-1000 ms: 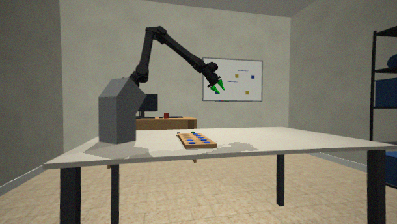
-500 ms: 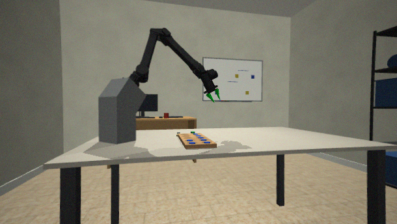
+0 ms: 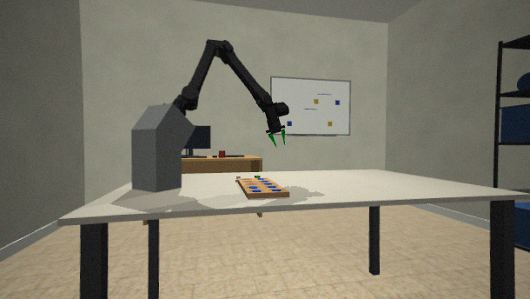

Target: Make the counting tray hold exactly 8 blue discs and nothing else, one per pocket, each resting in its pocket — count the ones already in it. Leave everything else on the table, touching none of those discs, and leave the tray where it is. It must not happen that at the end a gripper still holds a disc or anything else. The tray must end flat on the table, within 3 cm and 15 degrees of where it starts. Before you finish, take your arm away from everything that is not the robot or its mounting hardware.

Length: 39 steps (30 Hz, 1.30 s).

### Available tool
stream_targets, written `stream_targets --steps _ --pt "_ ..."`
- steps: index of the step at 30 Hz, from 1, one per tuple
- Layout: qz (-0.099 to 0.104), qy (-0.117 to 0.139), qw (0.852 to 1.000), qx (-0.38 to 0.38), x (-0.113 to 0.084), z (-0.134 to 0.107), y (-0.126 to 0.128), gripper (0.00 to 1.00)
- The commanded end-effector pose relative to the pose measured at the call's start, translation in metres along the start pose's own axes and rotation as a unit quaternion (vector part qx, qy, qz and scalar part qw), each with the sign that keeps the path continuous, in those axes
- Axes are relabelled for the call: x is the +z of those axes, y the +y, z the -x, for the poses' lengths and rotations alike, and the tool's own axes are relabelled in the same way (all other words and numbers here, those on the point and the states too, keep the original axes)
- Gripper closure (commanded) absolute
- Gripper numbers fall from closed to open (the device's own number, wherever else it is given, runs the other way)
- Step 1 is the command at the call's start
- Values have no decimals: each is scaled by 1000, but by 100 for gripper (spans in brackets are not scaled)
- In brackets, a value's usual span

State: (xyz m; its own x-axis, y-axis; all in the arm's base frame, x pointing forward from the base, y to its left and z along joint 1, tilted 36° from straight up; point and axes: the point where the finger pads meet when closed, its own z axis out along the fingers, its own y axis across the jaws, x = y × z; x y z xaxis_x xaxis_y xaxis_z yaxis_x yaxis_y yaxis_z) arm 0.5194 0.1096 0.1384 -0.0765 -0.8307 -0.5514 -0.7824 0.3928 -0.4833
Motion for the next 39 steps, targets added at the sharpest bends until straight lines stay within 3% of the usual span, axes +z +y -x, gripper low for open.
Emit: stream_targets --steps 1,2,3,5,6,9,11,15,17,19,39 --pt "43 6 998 -47 19 -7 30 54" --pt "42 8 998 -47 20 -7 29 54" --pt "63 5 996 -65 26 -11 43 54" --pt "61 7 996 -66 26 -11 42 54" --pt "80 4 993 -82 31 -15 55 54" --pt "96 2 991 -97 35 -19 66 54" --pt "122 -3 985 -121 42 -25 84 54" --pt "123 -9 983 -133 44 -21 82 54" --pt "147 -9 979 -144 47 -31 103 54" --pt "155 -11 976 -152 49 -33 109 54" --pt "144 -17 976 -160 53 -27 101 54"
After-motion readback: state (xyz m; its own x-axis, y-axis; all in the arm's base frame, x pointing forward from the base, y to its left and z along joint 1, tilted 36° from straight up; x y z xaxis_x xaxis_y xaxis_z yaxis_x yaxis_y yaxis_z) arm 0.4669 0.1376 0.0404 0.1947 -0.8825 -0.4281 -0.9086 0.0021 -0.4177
